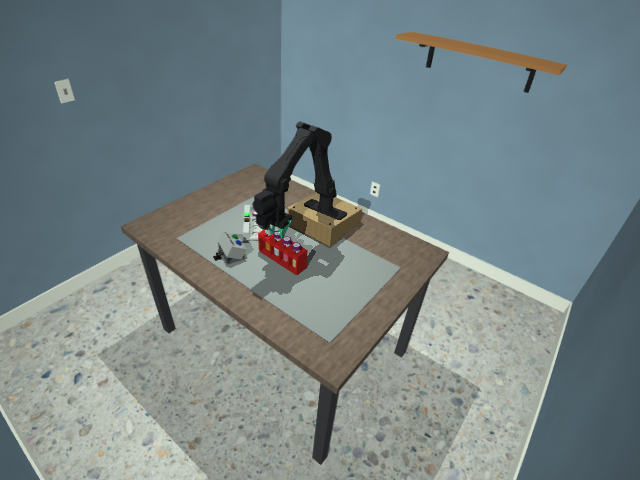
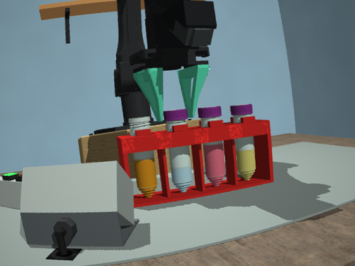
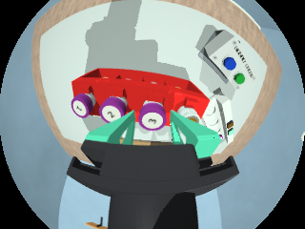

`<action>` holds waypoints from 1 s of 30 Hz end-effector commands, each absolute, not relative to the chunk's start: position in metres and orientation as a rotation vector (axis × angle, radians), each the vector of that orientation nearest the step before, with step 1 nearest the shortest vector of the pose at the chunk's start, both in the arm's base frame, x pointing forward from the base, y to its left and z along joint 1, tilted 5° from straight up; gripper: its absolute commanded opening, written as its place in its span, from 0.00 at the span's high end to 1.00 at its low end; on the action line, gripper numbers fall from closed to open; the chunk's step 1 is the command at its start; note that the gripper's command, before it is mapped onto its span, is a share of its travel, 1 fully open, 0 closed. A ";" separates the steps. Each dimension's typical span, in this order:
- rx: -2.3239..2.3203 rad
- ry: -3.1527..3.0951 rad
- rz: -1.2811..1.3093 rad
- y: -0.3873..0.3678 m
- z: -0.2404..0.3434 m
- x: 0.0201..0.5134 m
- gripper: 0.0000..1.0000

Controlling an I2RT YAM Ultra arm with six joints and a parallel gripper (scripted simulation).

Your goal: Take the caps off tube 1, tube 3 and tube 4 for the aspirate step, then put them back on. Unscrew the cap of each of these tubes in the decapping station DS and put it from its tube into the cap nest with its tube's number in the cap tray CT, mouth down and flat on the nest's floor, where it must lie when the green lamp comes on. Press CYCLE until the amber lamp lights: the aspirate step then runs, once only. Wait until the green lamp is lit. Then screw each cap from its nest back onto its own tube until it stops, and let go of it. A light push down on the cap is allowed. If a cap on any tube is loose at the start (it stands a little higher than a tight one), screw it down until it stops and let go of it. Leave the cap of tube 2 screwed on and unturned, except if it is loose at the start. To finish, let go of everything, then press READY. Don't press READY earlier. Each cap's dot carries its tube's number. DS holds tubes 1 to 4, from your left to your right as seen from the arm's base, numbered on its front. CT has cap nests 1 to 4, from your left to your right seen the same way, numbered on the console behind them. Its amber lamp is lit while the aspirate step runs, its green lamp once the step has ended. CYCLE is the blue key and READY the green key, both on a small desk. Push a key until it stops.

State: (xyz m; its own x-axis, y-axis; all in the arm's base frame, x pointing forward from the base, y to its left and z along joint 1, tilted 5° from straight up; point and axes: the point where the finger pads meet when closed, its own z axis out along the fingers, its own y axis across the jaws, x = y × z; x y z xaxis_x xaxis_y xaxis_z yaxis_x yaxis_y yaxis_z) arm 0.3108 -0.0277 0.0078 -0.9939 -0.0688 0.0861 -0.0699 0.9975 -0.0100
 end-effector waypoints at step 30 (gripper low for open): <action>0.225 -3.061 0.018 -0.028 0.012 0.314 1.00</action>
State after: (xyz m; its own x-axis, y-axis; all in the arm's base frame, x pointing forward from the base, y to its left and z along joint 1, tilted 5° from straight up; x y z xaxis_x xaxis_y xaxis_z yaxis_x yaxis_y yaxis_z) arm 0.3102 -0.0277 0.0079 -0.9707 -0.2232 0.0888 -0.2237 0.9746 0.0041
